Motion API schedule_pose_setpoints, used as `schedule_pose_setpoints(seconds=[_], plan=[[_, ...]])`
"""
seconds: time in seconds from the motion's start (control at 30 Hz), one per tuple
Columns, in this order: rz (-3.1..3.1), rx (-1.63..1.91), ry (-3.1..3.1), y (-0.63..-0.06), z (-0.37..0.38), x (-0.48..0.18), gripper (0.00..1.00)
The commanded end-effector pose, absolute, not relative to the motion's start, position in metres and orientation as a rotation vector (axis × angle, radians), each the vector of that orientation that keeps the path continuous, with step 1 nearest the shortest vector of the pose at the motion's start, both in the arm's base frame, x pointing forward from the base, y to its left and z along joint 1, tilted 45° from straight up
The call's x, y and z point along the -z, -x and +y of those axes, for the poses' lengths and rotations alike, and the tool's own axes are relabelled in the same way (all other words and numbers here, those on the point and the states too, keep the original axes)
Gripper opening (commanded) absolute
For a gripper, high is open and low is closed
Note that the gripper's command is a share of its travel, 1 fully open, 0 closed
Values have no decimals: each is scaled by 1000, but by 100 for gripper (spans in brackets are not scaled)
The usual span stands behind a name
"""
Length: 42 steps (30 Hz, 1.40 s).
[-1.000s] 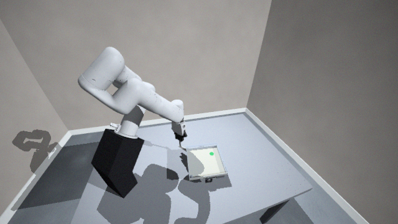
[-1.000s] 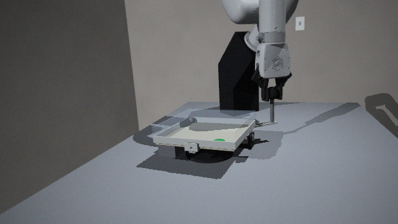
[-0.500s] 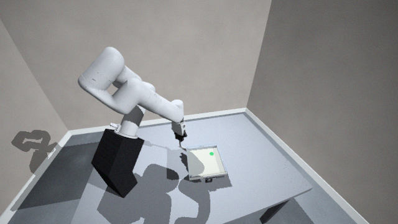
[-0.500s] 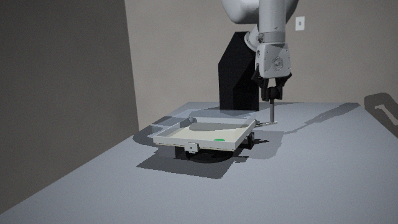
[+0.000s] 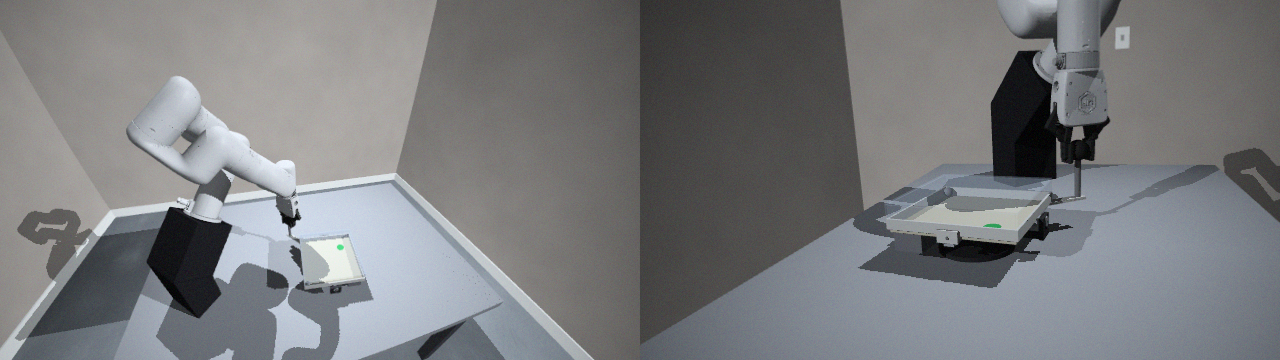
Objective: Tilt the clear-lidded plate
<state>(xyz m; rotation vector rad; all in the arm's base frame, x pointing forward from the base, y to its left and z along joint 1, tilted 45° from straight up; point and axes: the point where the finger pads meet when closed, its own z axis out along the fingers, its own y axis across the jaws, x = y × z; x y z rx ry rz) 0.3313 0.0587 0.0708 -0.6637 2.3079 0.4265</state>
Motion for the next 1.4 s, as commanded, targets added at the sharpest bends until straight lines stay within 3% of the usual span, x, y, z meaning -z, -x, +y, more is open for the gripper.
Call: schedule_pose_setpoints(seconds=[0.0, 1.37], plan=[[2303, -425, 662, -332, 58, -72, 0], [2303, -425, 663, -335, 65, -65, 0]])
